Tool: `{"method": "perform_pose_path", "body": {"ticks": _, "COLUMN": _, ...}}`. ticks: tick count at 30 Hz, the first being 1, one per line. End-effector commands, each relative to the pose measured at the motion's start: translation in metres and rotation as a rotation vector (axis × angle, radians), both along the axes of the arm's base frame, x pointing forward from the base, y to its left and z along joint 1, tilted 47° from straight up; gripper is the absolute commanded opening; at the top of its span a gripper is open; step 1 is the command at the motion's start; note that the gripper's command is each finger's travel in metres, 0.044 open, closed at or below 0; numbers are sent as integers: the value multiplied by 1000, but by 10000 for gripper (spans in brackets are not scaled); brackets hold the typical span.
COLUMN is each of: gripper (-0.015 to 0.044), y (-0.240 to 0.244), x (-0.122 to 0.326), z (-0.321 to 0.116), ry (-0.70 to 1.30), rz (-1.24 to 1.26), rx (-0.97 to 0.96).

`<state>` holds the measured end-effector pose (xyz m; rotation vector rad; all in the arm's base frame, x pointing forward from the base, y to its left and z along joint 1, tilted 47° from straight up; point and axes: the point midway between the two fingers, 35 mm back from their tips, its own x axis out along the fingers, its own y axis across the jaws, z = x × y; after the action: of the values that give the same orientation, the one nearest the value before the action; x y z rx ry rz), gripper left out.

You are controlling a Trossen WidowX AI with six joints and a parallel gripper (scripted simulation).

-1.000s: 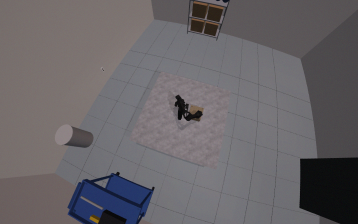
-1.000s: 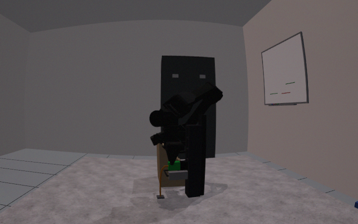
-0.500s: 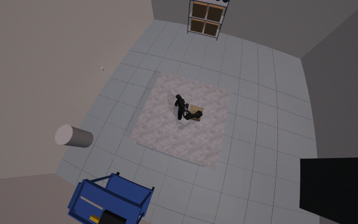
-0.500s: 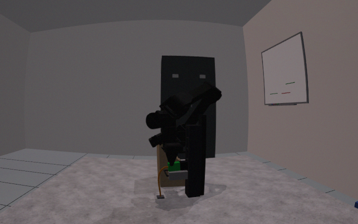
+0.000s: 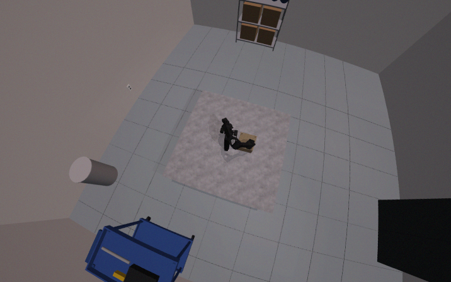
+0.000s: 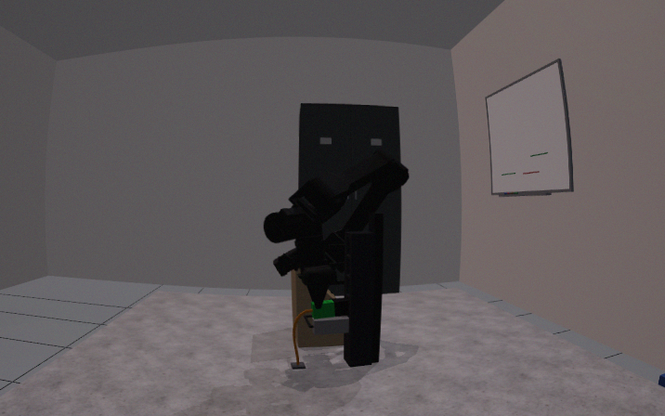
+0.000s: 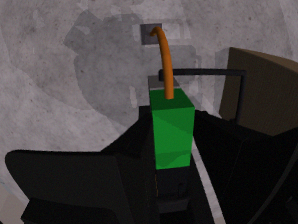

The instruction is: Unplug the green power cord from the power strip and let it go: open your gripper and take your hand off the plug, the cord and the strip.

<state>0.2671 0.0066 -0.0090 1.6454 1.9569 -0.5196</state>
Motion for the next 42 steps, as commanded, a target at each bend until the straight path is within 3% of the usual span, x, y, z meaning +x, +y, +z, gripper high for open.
{"method": "perform_pose_path", "body": {"ticks": 1, "gripper": 0, "y": -38, "x": 10, "z": -23, "ry": -40, "rz": -11, "rx": -107}}
{"method": "perform_pose_path", "body": {"ticks": 10, "gripper": 0, "y": -50, "x": 11, "z": -32, "ry": -39, "rz": -11, "rx": -106}}
{"method": "perform_pose_path", "body": {"ticks": 11, "gripper": 26, "y": -32, "x": 8, "z": -26, "ry": -37, "rz": 25, "rx": -101}}
{"method": "perform_pose_path", "body": {"ticks": 16, "gripper": 157, "y": -32, "x": 8, "z": -26, "ry": -37, "rz": 25, "rx": -101}}
{"method": "perform_pose_path", "body": {"ticks": 42, "gripper": 160, "y": -30, "x": 7, "z": -10, "ry": -37, "rz": -11, "rx": -102}}
